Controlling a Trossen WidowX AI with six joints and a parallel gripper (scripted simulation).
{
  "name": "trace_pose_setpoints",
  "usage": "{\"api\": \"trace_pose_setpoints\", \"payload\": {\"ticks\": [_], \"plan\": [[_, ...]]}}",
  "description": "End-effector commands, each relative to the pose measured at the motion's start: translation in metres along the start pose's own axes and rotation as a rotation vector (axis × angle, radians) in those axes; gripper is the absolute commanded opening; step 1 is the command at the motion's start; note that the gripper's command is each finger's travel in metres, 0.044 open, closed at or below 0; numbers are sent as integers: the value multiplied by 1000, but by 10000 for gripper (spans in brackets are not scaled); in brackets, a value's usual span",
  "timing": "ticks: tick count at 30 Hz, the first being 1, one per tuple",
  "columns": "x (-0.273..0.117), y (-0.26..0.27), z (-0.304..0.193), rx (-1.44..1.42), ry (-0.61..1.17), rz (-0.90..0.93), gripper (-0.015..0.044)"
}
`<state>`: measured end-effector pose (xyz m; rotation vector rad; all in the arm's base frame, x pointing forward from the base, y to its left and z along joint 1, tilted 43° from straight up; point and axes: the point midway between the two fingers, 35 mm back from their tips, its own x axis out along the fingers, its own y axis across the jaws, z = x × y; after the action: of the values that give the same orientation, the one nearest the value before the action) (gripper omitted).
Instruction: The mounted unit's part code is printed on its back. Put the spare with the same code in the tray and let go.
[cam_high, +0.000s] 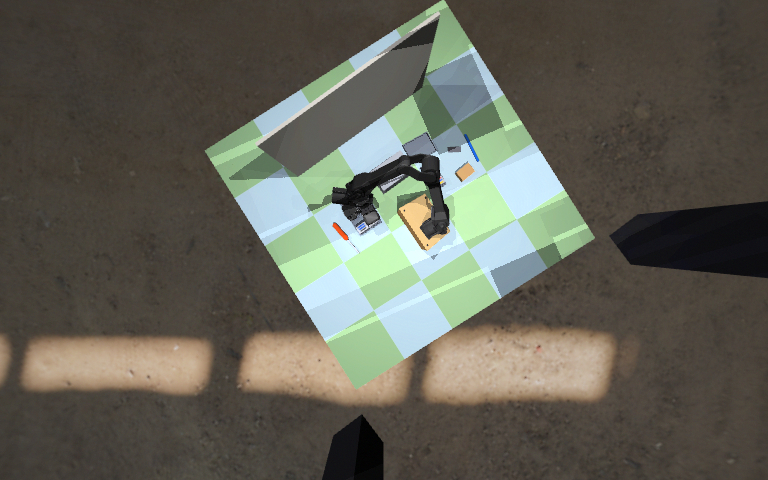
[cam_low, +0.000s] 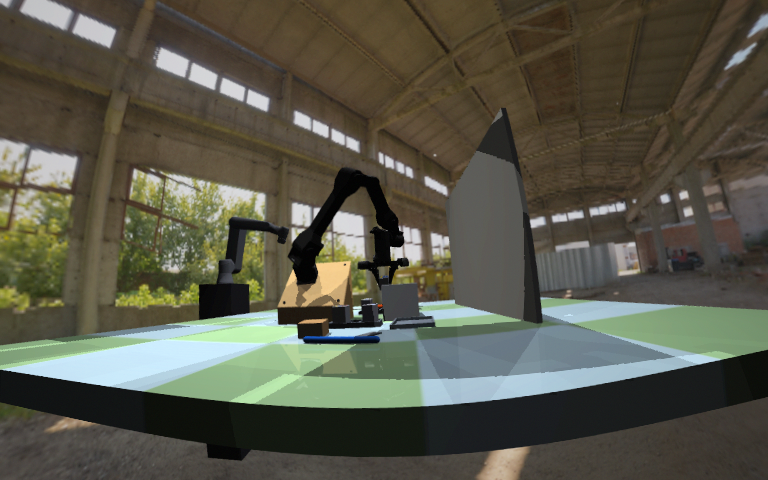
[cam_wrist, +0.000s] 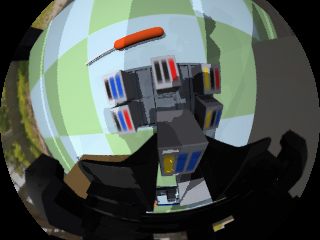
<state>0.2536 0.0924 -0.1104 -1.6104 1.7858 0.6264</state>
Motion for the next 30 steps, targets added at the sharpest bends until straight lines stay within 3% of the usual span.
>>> {"api": "trace_pose_setpoints", "payload": {"ticks": [1, 9, 17, 30], "plan": [[-17, 0, 2, 4, -7, -1, 0], [-74, 4, -1, 8, -11, 1, 0], [-76, -10, -8, 75, -44, -25, 0], [-81, -69, -80, 115, -92, -6, 0]]}}
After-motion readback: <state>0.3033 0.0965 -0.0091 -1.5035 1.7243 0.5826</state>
